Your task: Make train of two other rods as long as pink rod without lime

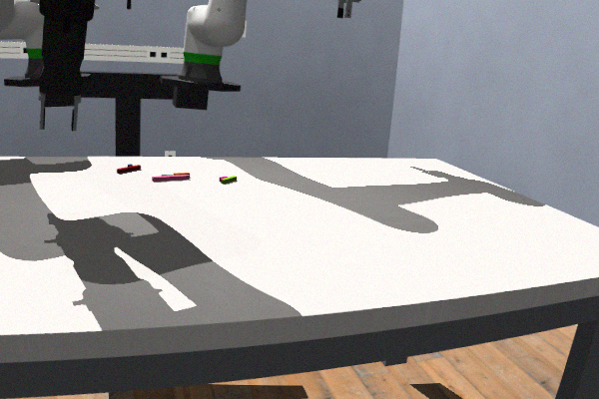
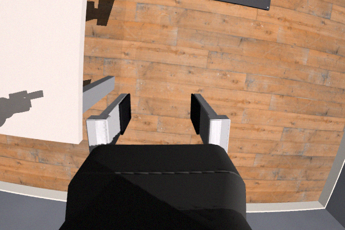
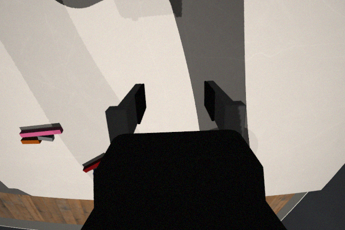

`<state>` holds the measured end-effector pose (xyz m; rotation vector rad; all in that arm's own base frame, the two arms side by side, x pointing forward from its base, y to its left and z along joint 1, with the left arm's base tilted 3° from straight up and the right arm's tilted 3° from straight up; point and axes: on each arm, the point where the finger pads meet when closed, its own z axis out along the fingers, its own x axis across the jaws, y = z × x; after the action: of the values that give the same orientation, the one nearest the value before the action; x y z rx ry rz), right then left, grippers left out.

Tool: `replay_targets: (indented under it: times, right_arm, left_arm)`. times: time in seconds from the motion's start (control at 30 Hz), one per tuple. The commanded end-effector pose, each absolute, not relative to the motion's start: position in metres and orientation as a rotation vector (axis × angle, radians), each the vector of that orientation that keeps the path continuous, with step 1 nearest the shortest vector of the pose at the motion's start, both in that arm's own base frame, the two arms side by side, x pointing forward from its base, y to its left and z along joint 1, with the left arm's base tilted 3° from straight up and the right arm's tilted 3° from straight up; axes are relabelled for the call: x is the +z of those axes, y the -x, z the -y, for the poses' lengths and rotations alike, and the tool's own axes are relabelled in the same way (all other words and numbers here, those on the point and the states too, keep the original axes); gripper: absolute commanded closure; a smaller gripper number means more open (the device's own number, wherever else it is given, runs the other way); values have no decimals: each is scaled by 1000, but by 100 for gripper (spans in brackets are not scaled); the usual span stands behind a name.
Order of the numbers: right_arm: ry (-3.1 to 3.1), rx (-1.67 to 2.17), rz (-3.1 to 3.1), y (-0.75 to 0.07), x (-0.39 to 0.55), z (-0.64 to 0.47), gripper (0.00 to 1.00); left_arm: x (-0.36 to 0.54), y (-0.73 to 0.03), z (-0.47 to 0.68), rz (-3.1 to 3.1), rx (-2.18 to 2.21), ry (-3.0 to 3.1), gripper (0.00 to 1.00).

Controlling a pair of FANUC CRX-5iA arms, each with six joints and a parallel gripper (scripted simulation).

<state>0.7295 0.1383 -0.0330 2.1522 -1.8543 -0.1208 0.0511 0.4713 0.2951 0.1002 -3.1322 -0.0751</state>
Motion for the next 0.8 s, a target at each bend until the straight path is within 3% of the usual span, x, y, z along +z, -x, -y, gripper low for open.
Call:
replay_targets:
  times: [0.0, 0.77]
  right_arm:
    - [-2154, -118, 1856, -730, -31, -138, 0]
    - [-2154, -118, 1856, -730, -31, -138, 0]
  left_arm:
    - [300, -45, -471, 3133, -79, -67, 0]
    - [313, -23, -469, 3128, -81, 60, 0]
